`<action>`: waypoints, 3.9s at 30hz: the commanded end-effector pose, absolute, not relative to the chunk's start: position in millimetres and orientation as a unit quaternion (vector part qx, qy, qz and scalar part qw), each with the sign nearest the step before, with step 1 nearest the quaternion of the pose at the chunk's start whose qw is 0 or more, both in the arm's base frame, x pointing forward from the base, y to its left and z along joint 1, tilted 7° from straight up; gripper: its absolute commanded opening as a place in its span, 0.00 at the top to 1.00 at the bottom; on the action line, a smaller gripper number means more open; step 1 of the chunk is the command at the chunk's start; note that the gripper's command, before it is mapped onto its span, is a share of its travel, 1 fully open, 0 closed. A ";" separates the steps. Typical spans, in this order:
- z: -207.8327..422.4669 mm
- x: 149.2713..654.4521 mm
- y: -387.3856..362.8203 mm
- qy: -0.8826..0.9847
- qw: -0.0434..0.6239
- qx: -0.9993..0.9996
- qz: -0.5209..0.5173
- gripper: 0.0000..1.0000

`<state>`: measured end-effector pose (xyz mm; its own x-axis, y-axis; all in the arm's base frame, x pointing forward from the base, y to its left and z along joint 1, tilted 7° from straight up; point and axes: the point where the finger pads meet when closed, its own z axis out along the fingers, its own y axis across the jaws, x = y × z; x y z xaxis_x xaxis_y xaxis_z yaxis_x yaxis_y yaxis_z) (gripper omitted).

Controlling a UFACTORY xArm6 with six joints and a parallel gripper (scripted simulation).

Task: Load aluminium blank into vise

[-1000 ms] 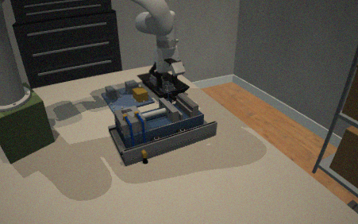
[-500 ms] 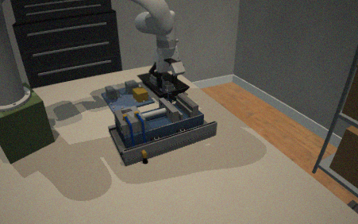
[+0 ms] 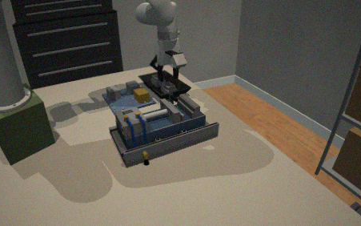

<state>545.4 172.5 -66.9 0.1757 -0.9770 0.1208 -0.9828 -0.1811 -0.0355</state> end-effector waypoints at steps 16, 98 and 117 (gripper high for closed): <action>25.5 541.4 183.3 -0.639 0.023 0.766 0.059 0.31; 24.9 313.0 240.2 -0.639 0.023 0.766 0.059 0.31; 24.9 313.0 240.2 -0.639 0.023 0.766 0.059 0.31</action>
